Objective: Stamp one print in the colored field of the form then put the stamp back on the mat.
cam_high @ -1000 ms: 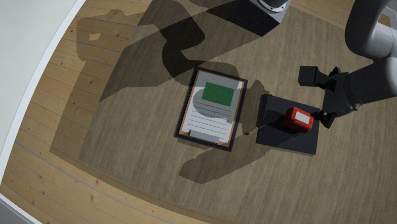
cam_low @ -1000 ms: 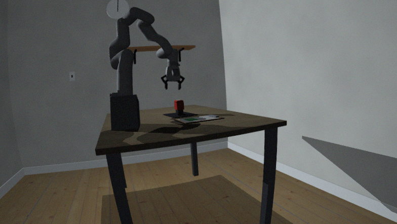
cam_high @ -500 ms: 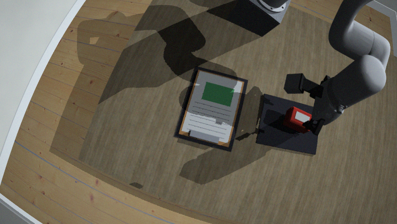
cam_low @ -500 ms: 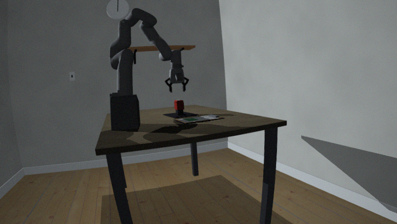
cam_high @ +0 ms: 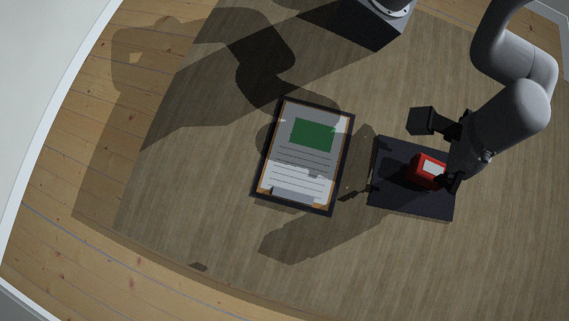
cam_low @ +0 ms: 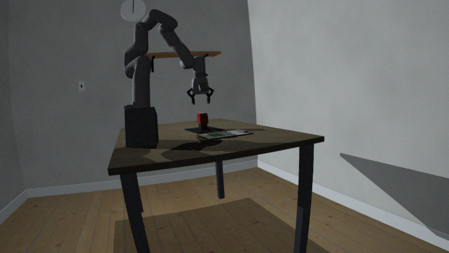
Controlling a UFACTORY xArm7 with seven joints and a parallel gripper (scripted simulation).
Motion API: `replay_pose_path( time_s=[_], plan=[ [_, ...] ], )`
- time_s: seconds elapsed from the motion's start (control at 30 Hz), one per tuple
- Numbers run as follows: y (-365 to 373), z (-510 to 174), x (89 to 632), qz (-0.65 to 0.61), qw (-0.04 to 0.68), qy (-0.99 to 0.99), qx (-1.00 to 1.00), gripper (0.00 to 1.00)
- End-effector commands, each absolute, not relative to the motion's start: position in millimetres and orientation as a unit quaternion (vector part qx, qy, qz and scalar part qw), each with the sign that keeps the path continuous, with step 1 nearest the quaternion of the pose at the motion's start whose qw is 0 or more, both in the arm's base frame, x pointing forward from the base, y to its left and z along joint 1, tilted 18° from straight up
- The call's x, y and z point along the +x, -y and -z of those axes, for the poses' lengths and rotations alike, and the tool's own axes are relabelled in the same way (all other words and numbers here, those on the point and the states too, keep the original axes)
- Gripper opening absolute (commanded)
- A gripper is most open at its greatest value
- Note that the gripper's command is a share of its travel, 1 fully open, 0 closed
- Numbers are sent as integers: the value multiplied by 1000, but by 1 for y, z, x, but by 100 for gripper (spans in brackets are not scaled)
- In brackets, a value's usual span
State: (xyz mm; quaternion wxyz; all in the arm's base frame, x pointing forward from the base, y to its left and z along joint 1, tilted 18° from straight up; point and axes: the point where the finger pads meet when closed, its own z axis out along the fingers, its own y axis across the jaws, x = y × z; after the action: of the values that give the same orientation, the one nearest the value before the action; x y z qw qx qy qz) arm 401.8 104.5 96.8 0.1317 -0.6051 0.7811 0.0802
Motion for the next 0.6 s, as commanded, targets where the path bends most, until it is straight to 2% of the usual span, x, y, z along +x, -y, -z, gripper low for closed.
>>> replay_pose_path(
  time_s=[0.0,0.23,0.4,0.57],
  plan=[
    [-104,-98,403,-79,133,-781,-605,100],
    [-104,-102,403,-80,134,-781,-605,100],
    [-92,-142,398,-80,133,-781,-605,100],
    [-90,-146,397,-80,133,-781,-605,100]
  ],
)
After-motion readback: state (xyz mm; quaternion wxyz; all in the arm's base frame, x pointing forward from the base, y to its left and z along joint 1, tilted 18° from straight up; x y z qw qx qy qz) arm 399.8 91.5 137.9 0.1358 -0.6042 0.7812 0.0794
